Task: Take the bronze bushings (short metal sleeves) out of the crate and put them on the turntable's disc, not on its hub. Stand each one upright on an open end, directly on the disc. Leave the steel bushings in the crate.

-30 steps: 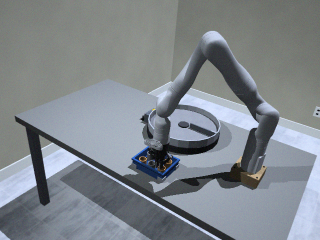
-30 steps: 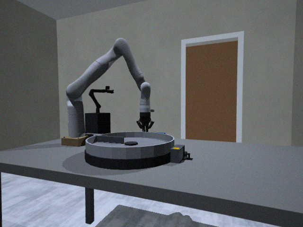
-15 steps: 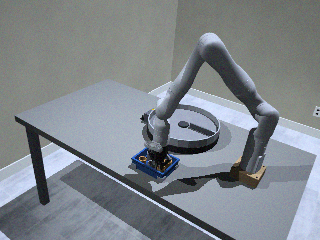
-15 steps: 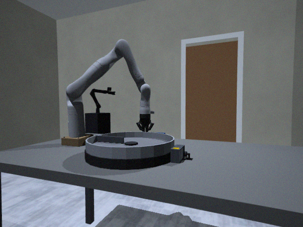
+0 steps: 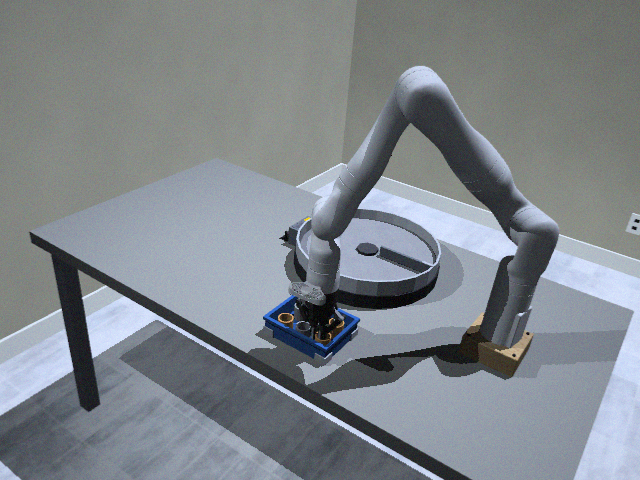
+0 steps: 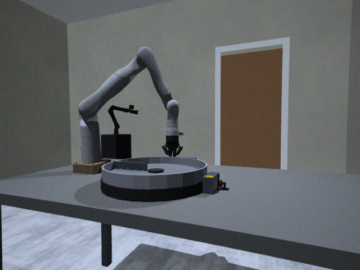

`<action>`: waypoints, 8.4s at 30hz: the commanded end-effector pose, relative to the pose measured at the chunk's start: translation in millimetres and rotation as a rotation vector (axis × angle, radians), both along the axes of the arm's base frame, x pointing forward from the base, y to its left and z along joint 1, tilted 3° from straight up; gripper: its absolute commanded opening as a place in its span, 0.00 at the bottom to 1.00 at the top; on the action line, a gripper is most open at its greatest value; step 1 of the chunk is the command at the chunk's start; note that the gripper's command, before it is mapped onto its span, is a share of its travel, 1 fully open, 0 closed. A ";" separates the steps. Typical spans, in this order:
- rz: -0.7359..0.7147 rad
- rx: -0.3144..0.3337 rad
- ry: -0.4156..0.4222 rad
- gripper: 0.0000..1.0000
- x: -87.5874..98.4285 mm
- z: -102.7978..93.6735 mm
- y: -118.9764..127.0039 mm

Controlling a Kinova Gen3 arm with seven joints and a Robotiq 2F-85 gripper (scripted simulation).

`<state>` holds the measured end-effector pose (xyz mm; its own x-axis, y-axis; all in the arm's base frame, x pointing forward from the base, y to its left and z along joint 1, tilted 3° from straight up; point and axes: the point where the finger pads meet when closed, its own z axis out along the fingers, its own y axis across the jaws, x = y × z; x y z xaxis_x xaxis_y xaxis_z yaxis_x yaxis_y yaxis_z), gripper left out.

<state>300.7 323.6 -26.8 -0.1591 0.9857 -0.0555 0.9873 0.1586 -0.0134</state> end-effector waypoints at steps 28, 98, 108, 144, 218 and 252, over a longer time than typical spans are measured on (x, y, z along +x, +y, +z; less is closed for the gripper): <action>0.000 0.001 -0.001 0.00 0.4 0.7 0.5; 0.000 0.001 -0.001 0.00 0.8 107.2 6.5; 0.000 0.001 -0.001 0.00 0.8 112.5 6.8; 0.000 0.001 -0.001 0.00 0.8 112.5 6.7; 0.000 0.001 -0.001 0.00 71.9 130.7 -323.7; 0.000 0.001 -0.001 0.00 96.0 136.9 -435.8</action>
